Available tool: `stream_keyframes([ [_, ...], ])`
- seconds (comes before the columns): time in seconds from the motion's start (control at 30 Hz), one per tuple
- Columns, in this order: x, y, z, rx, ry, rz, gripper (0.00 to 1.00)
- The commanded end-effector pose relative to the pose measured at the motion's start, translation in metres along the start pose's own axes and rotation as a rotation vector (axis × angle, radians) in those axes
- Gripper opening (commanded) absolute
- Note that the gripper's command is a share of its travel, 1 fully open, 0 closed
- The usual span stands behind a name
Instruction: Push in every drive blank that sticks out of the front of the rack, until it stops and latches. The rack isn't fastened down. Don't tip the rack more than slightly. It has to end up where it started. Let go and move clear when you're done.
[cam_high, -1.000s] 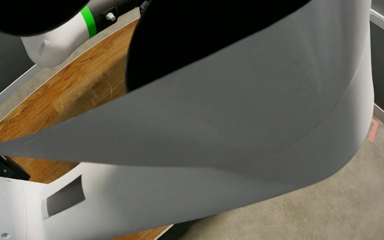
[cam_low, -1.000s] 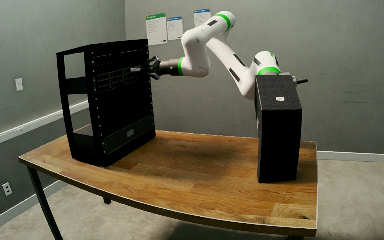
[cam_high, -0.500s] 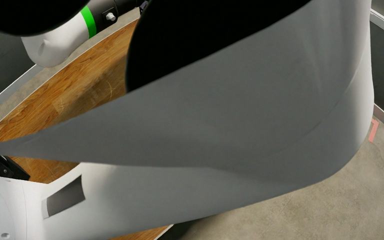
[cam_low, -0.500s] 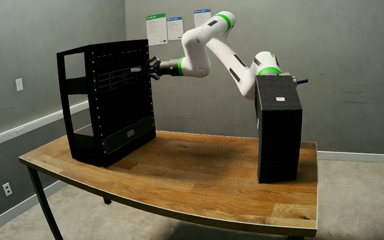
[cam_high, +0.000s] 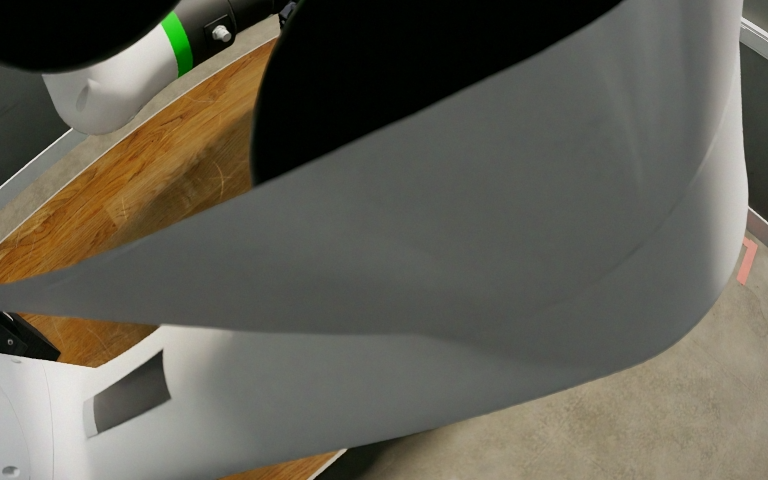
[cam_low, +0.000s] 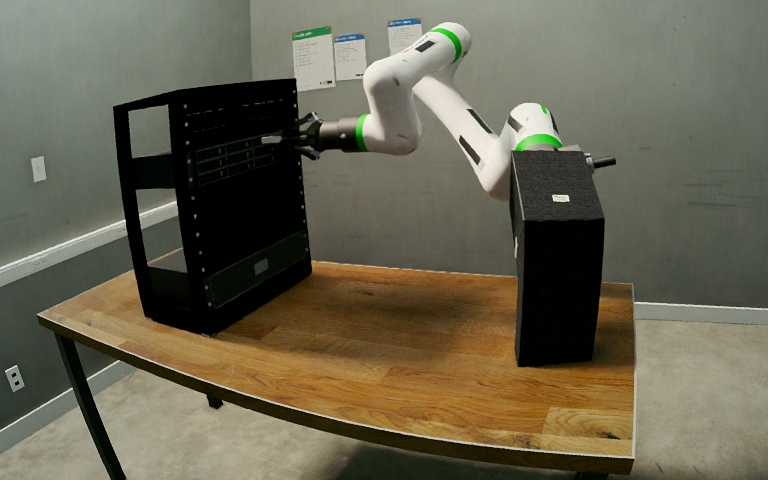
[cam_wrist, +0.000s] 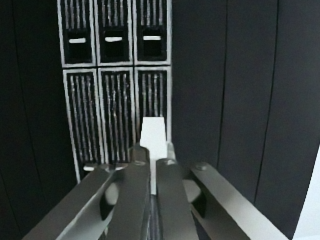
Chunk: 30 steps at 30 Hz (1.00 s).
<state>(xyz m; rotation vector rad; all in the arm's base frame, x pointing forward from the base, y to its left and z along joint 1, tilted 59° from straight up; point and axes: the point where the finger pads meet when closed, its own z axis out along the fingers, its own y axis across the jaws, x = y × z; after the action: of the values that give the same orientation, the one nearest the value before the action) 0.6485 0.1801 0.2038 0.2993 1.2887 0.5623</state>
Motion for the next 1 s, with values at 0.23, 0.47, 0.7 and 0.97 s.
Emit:
stream_keyframes([
  [0.23, 0.000, 0.001, 0.000, -0.002, 0.000, 0.001, 0.10],
  [0.47, 0.000, 0.001, -0.003, -0.001, 0.000, 0.001, 0.10],
  [0.7, 0.000, 0.001, -0.035, -0.001, 0.000, 0.001, 0.10],
  [0.97, 0.000, 0.001, -0.068, -0.001, 0.000, 0.001, 0.10],
])
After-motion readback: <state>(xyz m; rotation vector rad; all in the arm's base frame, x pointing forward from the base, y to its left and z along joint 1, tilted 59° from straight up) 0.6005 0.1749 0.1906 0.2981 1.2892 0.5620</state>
